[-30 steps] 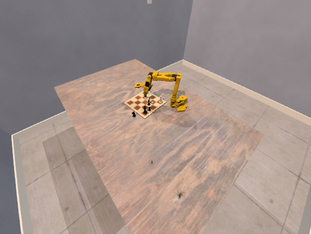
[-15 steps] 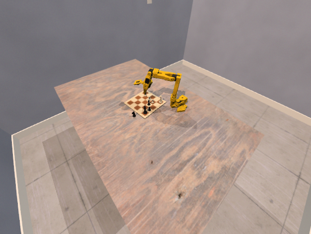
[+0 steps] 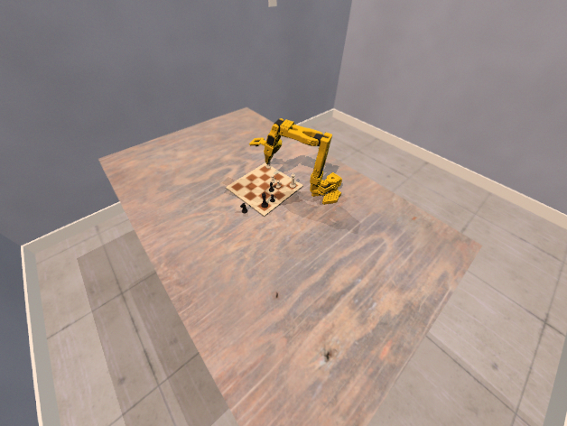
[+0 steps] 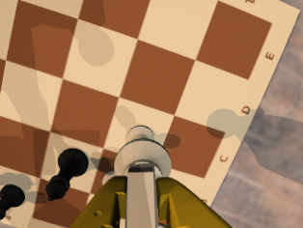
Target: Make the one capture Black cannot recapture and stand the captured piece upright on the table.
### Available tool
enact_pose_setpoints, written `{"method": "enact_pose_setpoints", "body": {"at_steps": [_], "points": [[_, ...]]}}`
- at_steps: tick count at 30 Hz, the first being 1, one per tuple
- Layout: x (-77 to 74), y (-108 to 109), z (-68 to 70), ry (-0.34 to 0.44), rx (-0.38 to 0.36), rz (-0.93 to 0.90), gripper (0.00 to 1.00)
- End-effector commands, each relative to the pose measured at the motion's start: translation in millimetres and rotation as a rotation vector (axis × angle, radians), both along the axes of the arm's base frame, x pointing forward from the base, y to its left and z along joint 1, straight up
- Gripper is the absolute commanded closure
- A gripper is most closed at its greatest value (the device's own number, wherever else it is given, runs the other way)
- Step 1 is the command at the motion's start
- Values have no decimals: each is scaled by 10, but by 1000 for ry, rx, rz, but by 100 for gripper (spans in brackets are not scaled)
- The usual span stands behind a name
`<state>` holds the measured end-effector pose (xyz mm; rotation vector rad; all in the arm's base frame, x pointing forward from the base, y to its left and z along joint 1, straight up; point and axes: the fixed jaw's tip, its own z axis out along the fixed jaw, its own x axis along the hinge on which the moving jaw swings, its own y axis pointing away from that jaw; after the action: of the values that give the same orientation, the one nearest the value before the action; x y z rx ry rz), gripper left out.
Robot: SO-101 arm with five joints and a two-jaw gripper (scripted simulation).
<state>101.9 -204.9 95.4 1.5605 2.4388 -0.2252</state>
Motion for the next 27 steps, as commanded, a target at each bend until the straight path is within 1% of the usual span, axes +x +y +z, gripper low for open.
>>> {"method": "enact_pose_setpoints", "body": {"at_steps": [1, 4, 6, 27], "points": [[-164, -139, 20, -1, -5, -82, 100], [-325, -249, 22, -1, -6, -160, 100], [-372, -281, 23, -1, -6, -183, 100], [-373, -320, 46, -1, -6, -187, 100]]}}
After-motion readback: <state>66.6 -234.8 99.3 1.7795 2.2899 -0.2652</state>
